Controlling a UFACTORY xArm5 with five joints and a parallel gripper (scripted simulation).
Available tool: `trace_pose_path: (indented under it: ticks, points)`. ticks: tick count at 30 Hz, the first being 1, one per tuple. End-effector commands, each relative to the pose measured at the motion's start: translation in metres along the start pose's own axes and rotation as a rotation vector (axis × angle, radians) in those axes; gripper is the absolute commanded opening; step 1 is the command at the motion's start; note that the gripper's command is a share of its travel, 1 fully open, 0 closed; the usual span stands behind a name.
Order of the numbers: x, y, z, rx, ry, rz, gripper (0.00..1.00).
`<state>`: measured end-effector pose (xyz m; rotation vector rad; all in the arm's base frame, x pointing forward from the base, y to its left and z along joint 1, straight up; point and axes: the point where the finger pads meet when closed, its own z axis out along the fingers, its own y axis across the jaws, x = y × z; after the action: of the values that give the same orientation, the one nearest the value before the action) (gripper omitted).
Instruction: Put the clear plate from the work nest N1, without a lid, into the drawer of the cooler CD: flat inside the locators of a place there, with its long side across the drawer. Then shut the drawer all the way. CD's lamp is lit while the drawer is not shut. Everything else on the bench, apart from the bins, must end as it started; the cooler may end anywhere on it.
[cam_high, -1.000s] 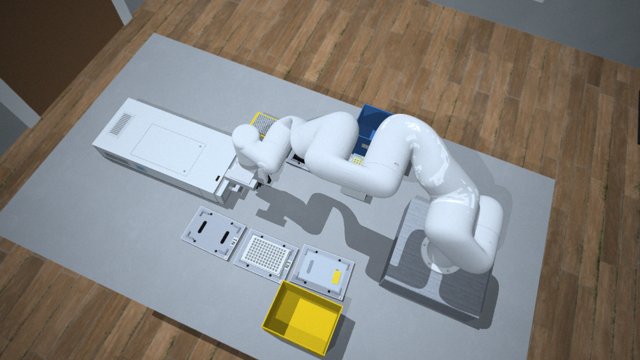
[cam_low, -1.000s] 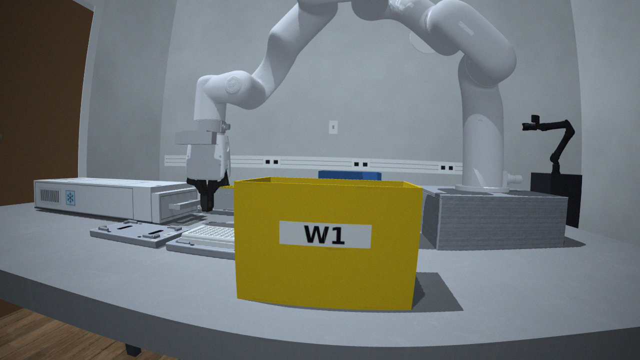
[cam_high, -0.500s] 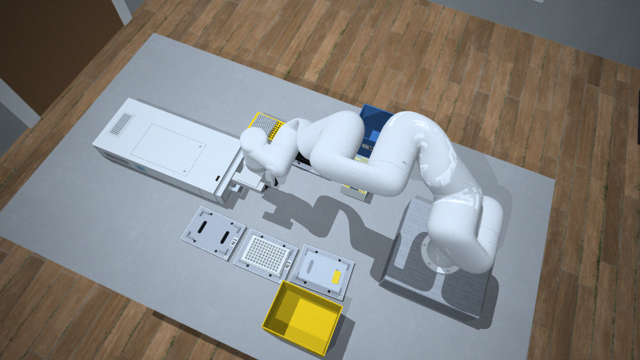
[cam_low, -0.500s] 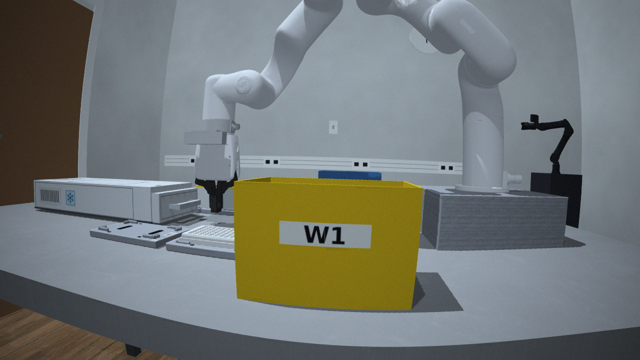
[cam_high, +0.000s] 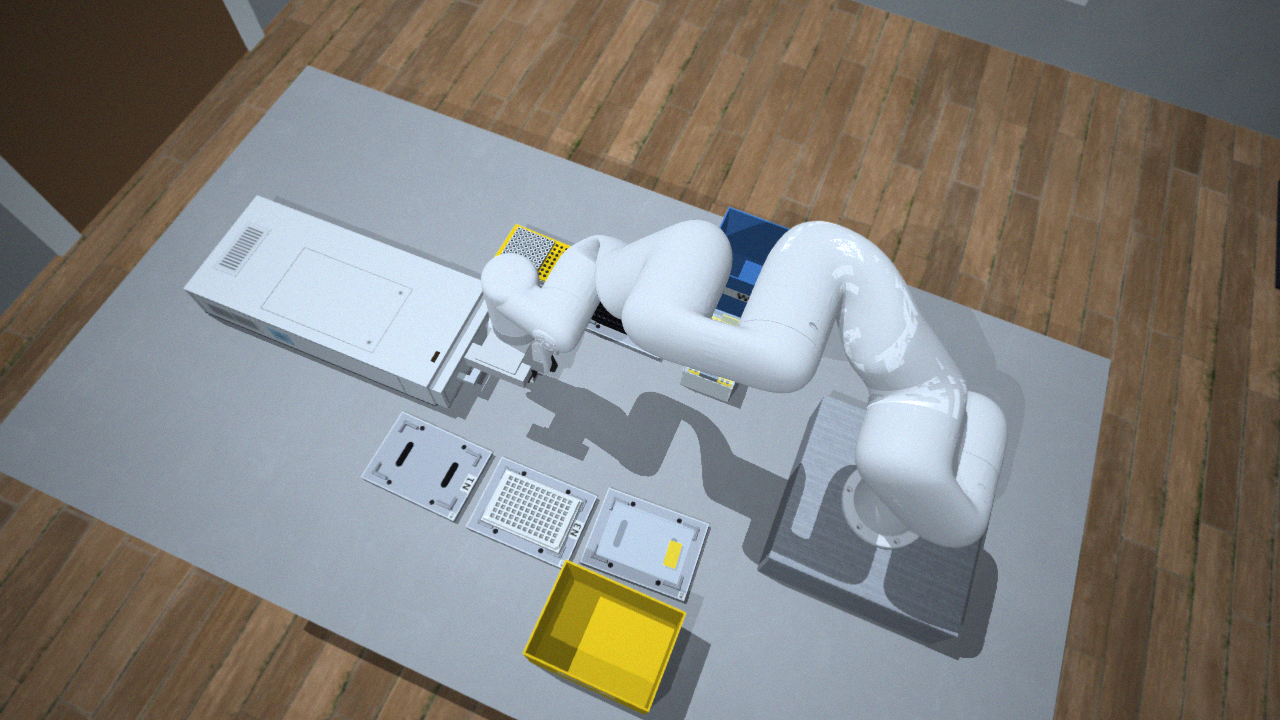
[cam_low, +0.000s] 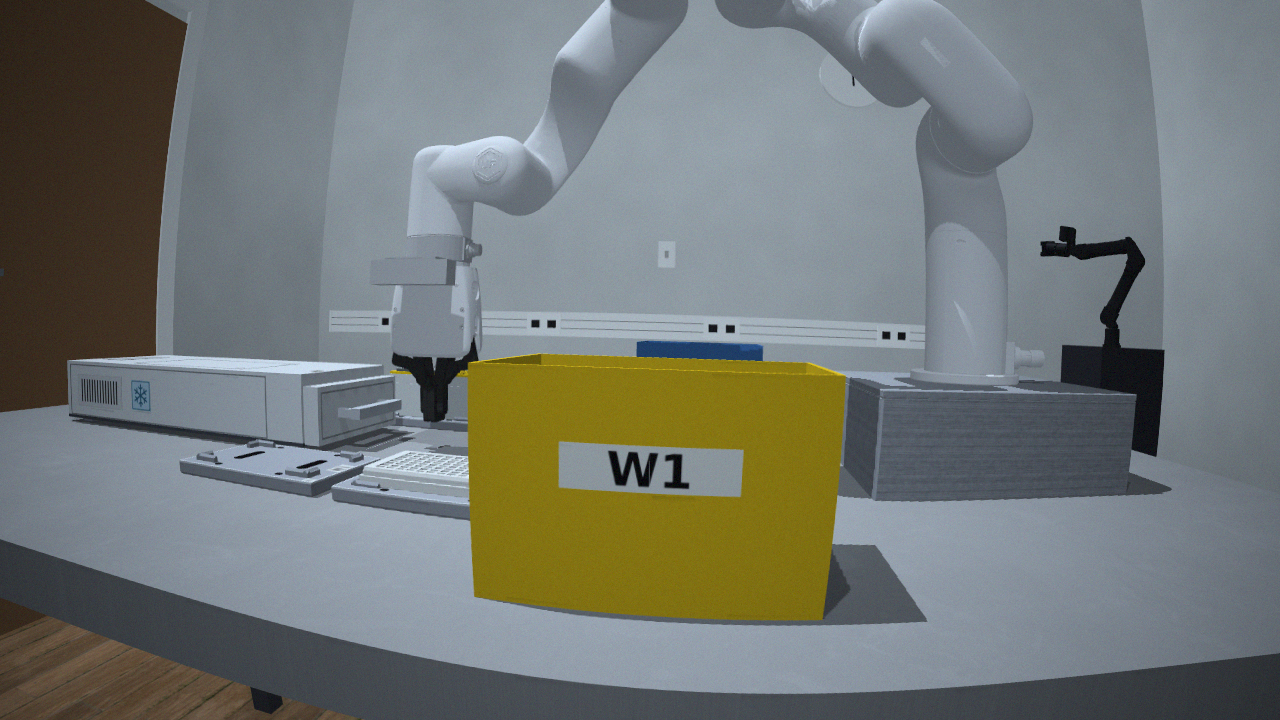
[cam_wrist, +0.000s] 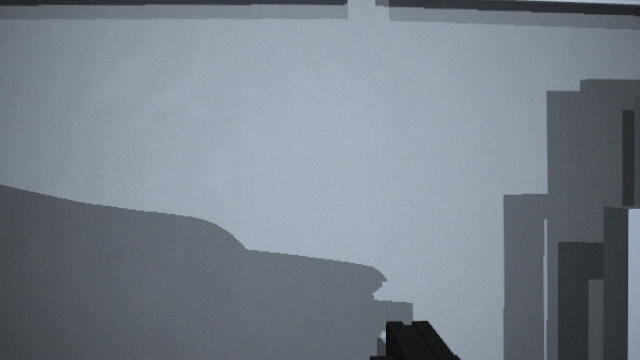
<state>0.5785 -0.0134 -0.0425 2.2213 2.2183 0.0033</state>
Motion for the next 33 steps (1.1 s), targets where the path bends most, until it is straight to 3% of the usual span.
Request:
trace_pose_path:
  ticks: [1, 33]
  points:
    - [0.000, 0.002, -0.005, -0.006, 0.002, 0.000, 0.00]
    - [0.000, 0.002, -0.055, -0.006, 0.002, 0.000, 0.00]
